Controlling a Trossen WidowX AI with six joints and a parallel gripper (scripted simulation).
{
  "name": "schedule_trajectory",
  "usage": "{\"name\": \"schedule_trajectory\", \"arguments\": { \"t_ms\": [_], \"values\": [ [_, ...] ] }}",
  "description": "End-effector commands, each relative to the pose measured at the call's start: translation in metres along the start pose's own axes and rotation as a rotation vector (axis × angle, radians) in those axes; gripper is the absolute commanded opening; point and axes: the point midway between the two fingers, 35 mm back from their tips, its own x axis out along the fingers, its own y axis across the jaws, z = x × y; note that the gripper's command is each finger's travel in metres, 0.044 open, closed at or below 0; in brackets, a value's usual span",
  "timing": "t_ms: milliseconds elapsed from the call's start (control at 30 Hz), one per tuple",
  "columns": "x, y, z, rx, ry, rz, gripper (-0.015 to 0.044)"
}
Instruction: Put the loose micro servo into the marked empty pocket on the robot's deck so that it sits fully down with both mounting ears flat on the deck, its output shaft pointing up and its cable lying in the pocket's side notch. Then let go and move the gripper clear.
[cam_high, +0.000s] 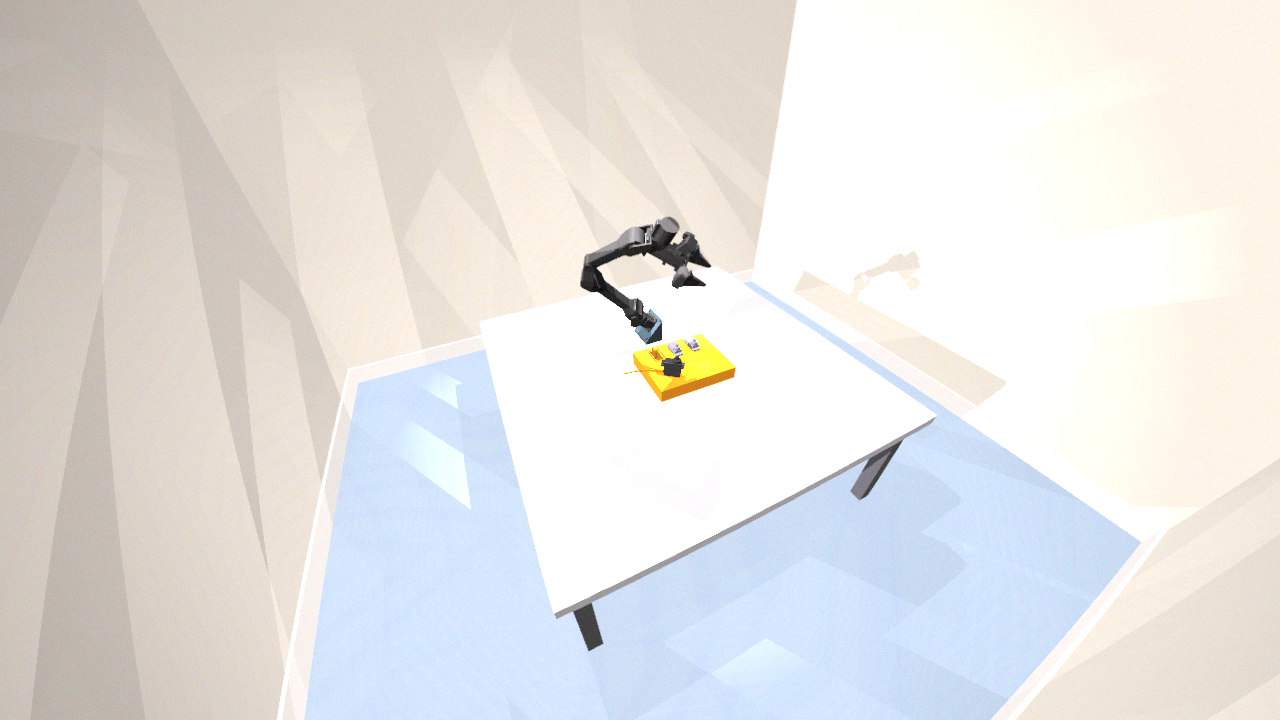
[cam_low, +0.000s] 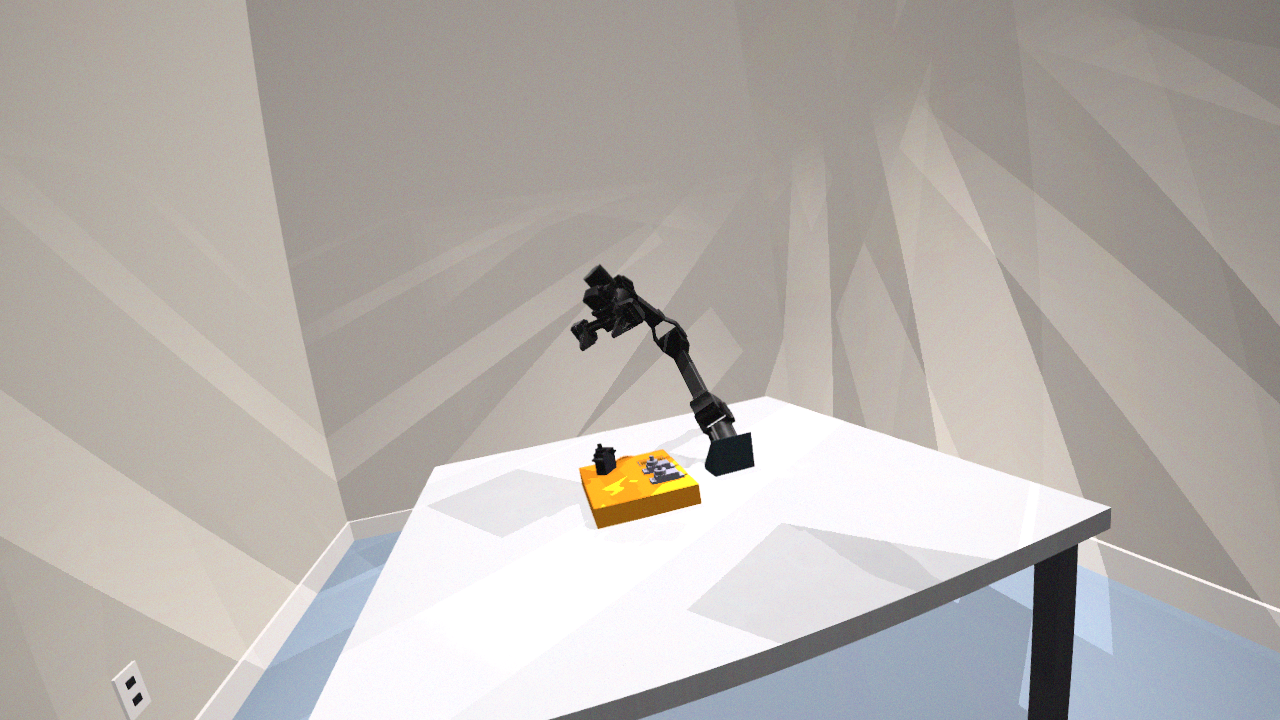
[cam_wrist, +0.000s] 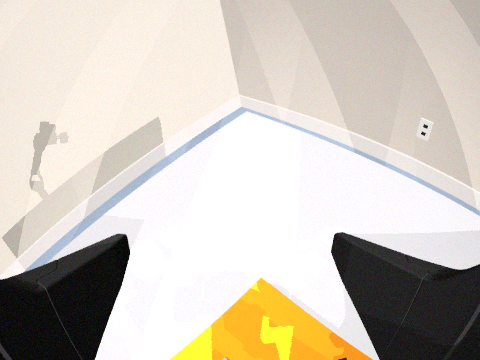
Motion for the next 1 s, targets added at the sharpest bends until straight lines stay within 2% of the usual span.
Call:
{"name": "schedule_trajectory", "arguments": {
  "t_ms": [0, 433, 967],
  "values": [
    [0.016, -0.018, -0.024, -0.01, 0.118, -0.05, 0.044],
    [0.042, -0.08, -0.109, -0.043, 0.53, -0.179, 0.044],
    [0.037, -0.138, -0.208, -0.155, 1.045, -0.201, 0.044]
  ]
}}
